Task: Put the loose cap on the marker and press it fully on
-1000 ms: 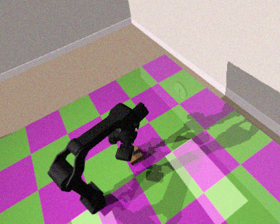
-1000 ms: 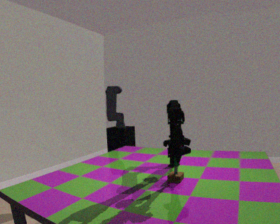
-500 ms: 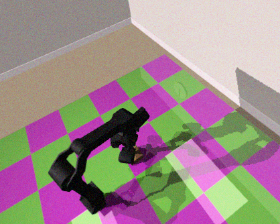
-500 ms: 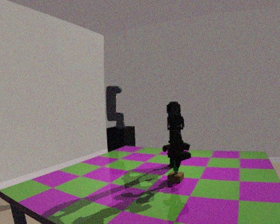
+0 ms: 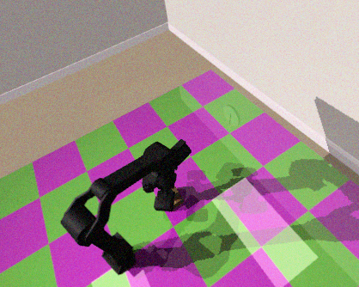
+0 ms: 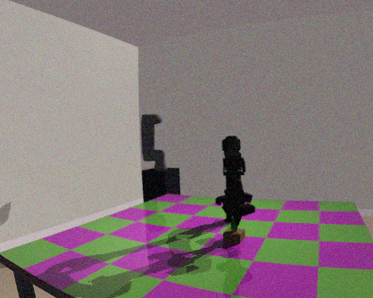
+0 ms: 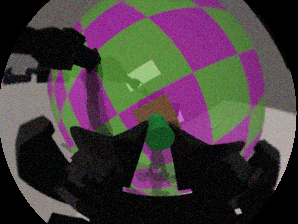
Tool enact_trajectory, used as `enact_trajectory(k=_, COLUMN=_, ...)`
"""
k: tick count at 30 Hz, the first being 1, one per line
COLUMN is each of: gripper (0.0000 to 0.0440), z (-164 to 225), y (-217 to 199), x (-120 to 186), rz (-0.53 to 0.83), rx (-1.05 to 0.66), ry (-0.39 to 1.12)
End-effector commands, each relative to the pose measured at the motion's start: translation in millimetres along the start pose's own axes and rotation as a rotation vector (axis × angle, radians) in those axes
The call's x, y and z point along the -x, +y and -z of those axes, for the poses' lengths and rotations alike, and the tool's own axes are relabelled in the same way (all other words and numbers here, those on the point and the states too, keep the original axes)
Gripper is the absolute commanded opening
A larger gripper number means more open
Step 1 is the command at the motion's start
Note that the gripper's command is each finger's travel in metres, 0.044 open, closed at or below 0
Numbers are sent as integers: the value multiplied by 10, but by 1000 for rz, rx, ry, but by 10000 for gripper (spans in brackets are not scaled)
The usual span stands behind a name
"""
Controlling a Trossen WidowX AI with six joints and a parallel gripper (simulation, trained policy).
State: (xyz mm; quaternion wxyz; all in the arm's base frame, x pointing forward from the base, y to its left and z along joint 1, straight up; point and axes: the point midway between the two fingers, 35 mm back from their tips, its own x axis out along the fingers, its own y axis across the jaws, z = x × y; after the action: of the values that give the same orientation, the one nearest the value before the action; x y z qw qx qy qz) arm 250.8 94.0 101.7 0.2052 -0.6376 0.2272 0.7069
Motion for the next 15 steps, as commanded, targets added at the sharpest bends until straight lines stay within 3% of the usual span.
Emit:
enact_trajectory(k=1, gripper=59, z=-5, y=59, x=-185, rz=-43, rx=22, ry=-17)
enact_trajectory(k=15, gripper=83, z=49, y=83, x=-226, rz=-42, rx=70, ry=12)
